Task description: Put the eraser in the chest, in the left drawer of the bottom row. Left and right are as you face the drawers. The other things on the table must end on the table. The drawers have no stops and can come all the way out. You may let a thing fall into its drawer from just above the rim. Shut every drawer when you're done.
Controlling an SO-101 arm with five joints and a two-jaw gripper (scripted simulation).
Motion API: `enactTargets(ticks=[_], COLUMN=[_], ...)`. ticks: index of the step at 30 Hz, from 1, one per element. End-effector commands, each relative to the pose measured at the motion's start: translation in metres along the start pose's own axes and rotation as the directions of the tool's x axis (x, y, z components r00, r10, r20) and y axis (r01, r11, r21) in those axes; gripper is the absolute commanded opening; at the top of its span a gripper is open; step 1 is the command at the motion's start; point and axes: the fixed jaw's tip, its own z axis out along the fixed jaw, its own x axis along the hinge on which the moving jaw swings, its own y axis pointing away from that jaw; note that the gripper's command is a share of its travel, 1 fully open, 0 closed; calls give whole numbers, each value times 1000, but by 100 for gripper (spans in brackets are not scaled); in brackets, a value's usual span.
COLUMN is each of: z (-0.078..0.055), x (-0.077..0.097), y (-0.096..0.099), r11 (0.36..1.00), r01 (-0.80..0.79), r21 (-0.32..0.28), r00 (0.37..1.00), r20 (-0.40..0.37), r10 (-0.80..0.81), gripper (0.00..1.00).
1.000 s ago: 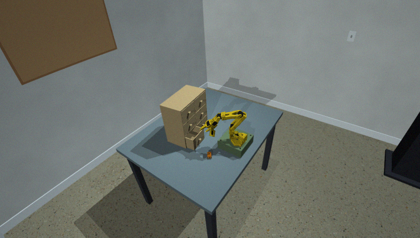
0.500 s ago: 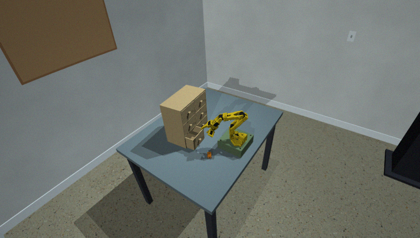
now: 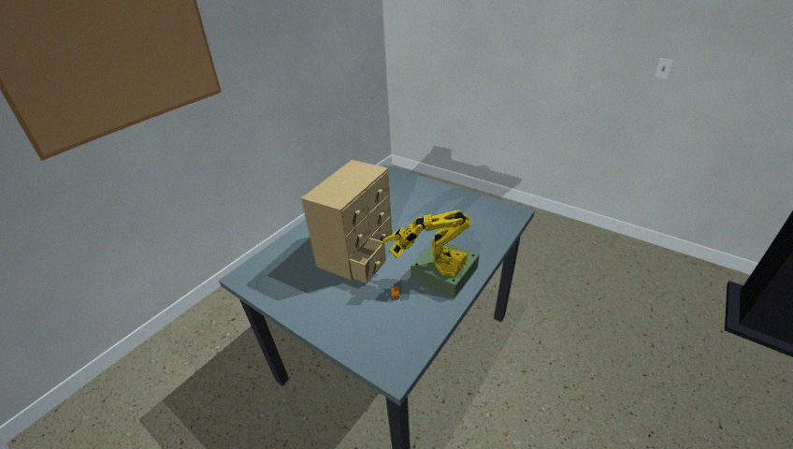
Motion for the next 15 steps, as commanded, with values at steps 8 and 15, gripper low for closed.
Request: enactTargets(ticks=[8,15], z=[0,0], x=[-6,-9], y=[6,10], r11=[977,930], r01=[-213,-367], r21=[24,29], r00=[977,929], r20=[34,59], r10=[212,365], gripper=[26,26])
